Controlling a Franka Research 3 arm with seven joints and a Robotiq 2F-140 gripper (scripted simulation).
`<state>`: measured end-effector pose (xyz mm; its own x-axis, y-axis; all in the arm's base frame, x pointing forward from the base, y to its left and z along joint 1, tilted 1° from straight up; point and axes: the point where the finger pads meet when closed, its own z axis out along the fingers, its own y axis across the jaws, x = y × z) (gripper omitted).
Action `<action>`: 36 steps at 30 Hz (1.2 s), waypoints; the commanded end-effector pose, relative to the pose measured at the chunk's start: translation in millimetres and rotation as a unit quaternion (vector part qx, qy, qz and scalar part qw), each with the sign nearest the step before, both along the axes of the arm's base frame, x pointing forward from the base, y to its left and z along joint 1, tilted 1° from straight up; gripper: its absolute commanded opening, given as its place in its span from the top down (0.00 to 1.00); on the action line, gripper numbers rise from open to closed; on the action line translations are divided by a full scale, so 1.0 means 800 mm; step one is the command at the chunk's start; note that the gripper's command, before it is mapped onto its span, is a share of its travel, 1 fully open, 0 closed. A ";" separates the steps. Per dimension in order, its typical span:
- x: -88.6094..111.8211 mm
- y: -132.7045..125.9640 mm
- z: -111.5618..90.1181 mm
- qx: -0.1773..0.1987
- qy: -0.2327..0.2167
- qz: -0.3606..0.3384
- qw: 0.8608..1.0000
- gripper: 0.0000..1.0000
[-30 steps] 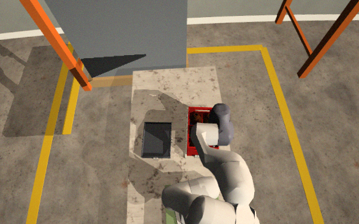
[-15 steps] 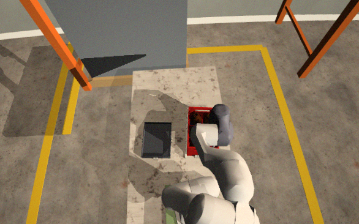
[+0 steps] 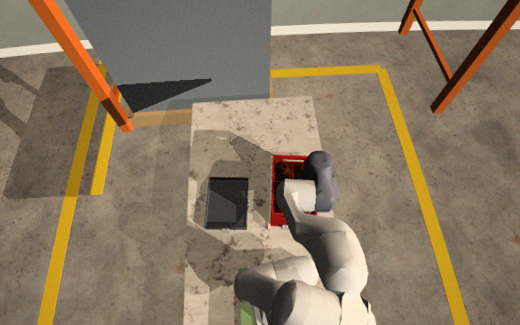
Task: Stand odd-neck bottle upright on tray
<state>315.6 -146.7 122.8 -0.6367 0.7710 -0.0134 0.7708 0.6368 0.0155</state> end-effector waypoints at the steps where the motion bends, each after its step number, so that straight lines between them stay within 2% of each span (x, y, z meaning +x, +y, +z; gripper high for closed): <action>1: 0.000 0.000 -0.001 -0.001 0.000 0.002 1.000 0.56; 24: 0.000 0.000 -0.001 -0.001 0.000 0.002 1.000 0.56; 25: 0.000 0.000 -0.001 -0.001 0.000 0.002 1.000 0.90; 36: 0.000 0.000 -0.001 -0.001 0.000 0.002 1.000 0.90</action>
